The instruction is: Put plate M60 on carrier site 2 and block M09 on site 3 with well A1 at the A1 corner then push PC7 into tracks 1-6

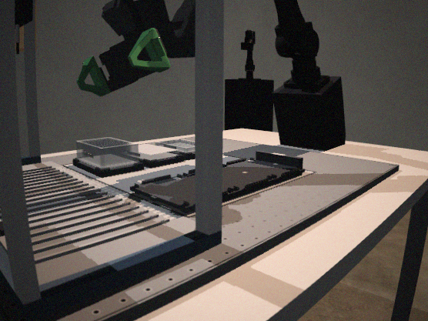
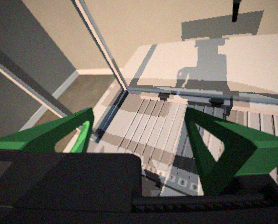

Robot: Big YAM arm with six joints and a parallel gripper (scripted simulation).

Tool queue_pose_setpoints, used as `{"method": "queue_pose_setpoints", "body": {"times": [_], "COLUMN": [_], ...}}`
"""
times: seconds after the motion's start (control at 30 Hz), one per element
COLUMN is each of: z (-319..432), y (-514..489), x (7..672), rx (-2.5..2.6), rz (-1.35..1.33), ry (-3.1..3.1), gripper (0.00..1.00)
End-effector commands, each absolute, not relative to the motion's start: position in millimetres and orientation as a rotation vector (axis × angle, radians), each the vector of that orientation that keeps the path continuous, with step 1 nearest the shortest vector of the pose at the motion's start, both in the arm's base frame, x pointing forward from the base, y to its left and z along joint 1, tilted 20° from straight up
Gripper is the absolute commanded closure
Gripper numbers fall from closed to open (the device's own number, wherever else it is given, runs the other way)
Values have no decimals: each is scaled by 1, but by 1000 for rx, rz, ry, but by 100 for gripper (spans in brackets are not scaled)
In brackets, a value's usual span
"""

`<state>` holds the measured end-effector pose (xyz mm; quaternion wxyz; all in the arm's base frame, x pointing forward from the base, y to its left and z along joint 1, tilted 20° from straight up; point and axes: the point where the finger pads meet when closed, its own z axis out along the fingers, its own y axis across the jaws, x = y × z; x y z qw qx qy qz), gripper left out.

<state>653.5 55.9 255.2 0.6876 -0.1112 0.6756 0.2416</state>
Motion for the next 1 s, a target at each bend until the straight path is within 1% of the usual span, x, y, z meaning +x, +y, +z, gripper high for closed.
{"method": "queue_pose_setpoints", "body": {"times": [0.0, 0.17, 0.53, 0.57, 0.6, 0.67, 0.7, 0.8, 0.83, 0.9, 0.93, 0.97], "z": [259, 242, 217, 244, 236, 240, 212, 220, 207, 218, 202, 202], "y": [64, 37, 31, 36, 36, 32, 33, 29, 28, 26, 21, 23], "x": [648, 633, 590, 603, 605, 592, 577, 571, 563, 559, 548, 543], "rx": [-256, -170, -82, -90, -77, -63, -53, -43, -37, -32, -20, -21], "rz": [523, 465, 381, 367, 357, 330, 334, 305, 306, 277, 276, 264], "ry": [1560, 1714, 2000, 1984, 2029, 2078, 2132, 2172, 2194, 2230, 2256, 2286], "gripper": [0, 0, 0, 0, 0, 0, 0, 0, 0, 0, 0, 0]}}
